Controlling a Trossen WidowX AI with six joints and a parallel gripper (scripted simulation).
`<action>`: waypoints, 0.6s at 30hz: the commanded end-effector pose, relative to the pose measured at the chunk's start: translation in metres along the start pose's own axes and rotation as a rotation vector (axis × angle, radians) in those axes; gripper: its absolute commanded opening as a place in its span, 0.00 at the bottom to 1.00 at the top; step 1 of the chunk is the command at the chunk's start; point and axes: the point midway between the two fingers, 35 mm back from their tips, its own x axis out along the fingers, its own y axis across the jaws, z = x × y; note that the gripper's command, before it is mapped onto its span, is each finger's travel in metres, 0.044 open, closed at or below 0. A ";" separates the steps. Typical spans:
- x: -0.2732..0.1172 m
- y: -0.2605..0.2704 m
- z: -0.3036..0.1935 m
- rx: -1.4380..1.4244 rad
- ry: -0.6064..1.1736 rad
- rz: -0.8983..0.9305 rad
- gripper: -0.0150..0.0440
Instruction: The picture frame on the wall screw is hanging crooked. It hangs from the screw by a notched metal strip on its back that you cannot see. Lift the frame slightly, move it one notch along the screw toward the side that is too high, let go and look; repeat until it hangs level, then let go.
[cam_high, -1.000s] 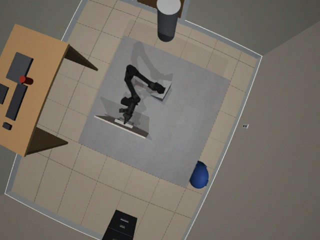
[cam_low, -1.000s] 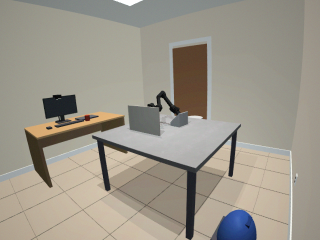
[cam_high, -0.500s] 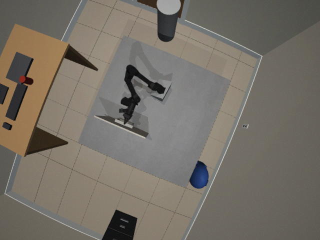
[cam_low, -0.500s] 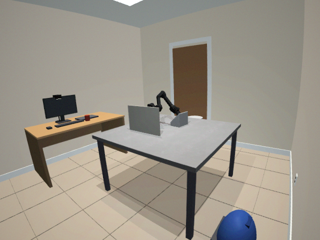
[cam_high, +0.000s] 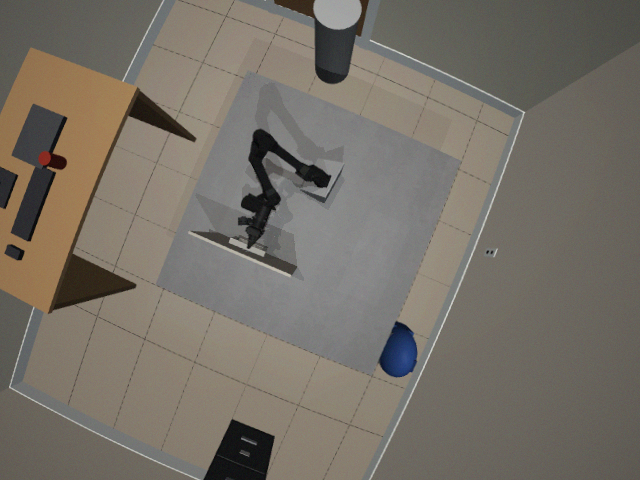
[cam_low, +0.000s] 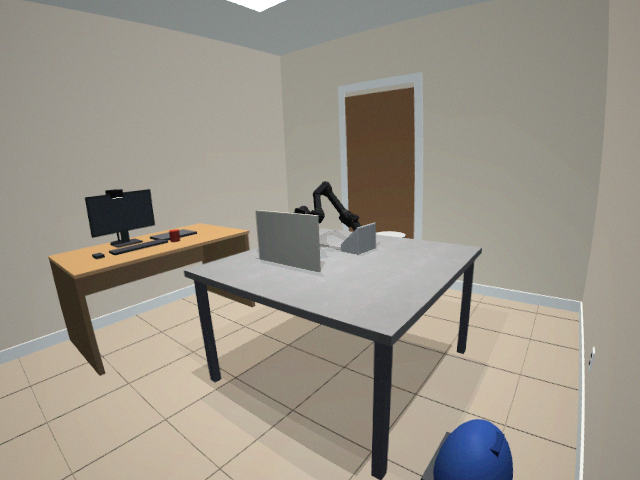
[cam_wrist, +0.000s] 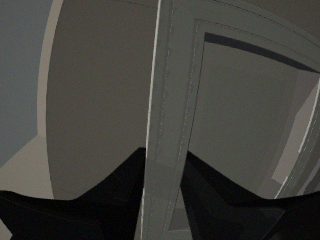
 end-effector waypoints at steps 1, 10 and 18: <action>0.000 0.002 0.001 0.001 0.001 0.010 0.25; 0.000 0.002 0.002 0.001 0.001 0.010 0.25; 0.000 0.003 0.006 0.001 0.001 0.010 0.25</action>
